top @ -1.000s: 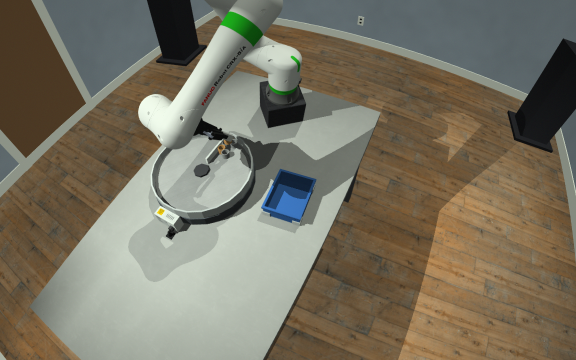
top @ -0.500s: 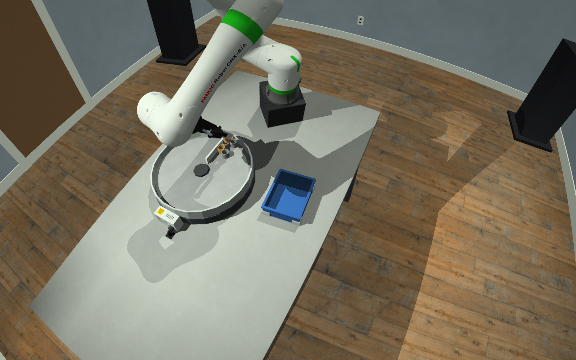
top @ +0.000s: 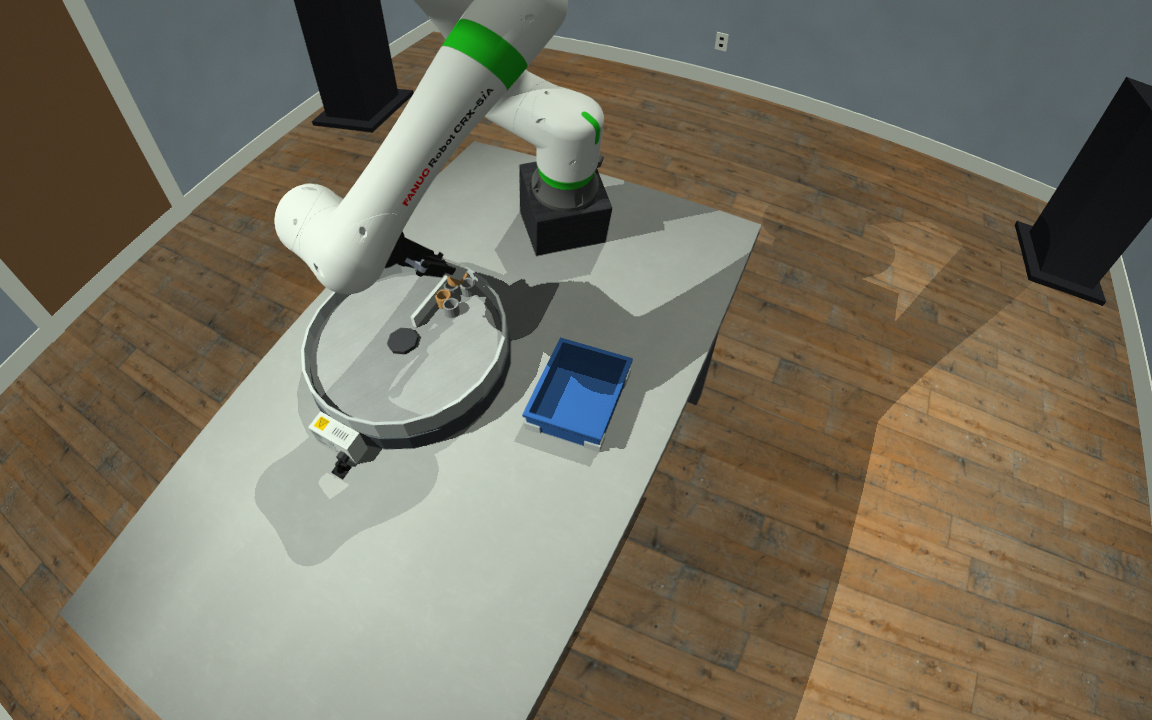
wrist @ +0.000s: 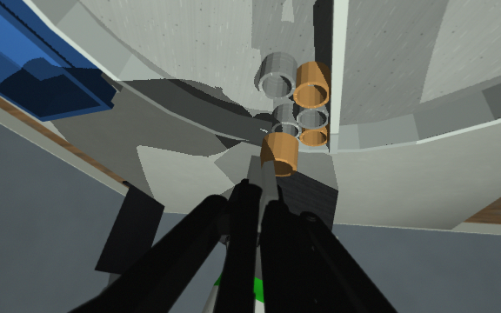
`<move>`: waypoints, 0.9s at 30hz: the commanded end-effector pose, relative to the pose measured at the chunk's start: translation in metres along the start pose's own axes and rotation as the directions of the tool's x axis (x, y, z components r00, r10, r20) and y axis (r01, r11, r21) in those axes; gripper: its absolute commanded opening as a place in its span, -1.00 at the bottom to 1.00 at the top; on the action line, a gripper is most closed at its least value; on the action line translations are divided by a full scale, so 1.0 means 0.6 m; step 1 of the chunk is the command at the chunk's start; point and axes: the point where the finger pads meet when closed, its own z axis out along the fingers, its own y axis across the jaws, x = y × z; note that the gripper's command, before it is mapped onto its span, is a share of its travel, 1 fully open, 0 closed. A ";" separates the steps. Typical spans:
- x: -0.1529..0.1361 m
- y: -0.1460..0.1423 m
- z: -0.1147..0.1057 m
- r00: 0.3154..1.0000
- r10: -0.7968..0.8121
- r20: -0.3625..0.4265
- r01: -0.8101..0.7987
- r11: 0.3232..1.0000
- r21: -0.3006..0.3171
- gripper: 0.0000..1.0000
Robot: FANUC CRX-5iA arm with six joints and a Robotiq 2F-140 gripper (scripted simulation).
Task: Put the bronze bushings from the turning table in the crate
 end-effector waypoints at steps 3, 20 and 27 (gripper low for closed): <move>0.000 0.000 0.000 1.000 0.000 0.000 0.000 1.000 0.000 -1.00; -0.003 -0.023 0.002 1.000 0.000 0.000 0.000 1.000 0.000 -1.00; -0.011 -0.098 0.008 1.000 0.000 0.000 0.000 1.000 0.000 -1.00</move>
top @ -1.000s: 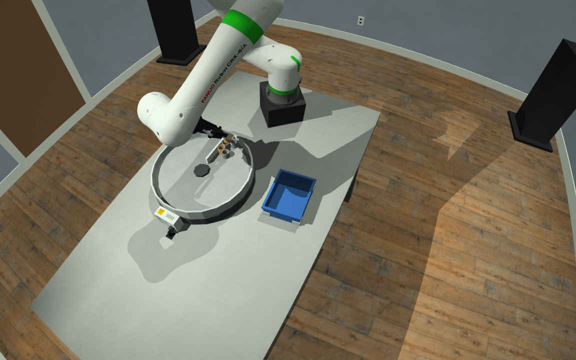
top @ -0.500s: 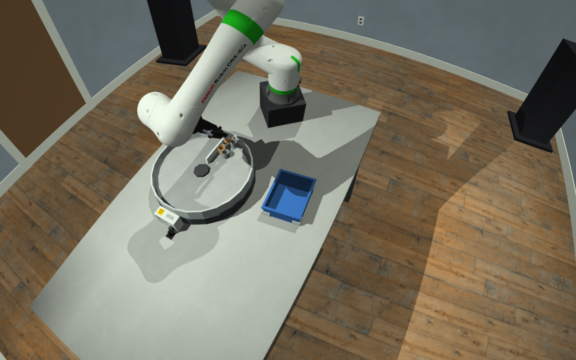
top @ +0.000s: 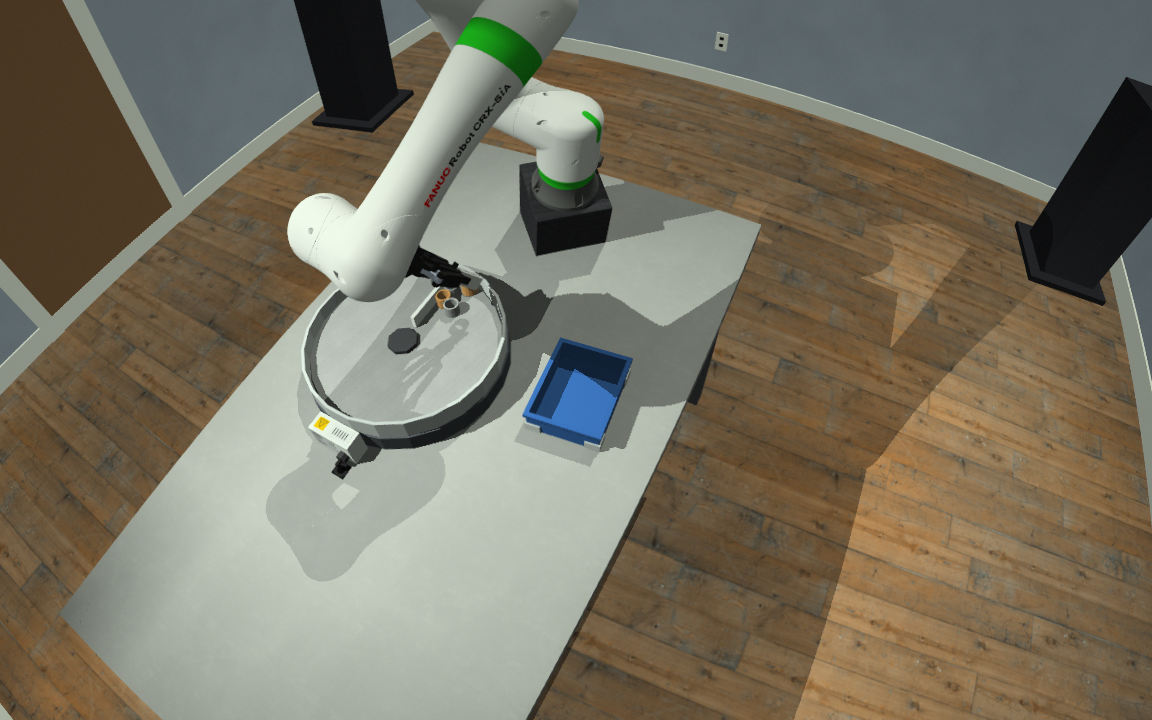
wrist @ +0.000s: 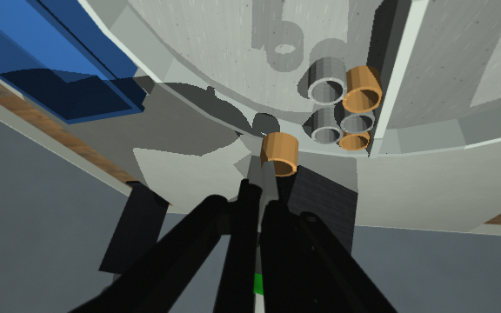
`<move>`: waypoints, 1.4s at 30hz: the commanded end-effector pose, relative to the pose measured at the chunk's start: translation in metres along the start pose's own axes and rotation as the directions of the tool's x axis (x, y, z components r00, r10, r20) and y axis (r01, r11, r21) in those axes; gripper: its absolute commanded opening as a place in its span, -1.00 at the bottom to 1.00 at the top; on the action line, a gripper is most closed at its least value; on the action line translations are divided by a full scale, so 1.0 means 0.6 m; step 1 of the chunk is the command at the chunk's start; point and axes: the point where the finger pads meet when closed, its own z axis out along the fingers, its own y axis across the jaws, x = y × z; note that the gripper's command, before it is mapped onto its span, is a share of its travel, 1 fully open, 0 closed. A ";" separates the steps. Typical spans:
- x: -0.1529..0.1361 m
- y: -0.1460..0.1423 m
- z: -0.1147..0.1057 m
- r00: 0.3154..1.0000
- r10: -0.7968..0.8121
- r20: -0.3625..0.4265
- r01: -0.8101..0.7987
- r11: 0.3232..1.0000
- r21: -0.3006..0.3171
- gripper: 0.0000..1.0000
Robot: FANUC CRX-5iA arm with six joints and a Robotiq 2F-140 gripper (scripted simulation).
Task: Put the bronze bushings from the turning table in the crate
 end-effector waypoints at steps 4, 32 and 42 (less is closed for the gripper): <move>-0.006 -0.058 0.005 1.000 0.001 -0.001 -0.001 1.000 0.000 -1.00; -0.052 -0.455 0.039 1.000 0.001 -0.001 -0.001 1.000 0.000 -1.00; -0.053 -0.461 0.039 1.000 0.001 -0.001 -0.001 1.000 0.000 -1.00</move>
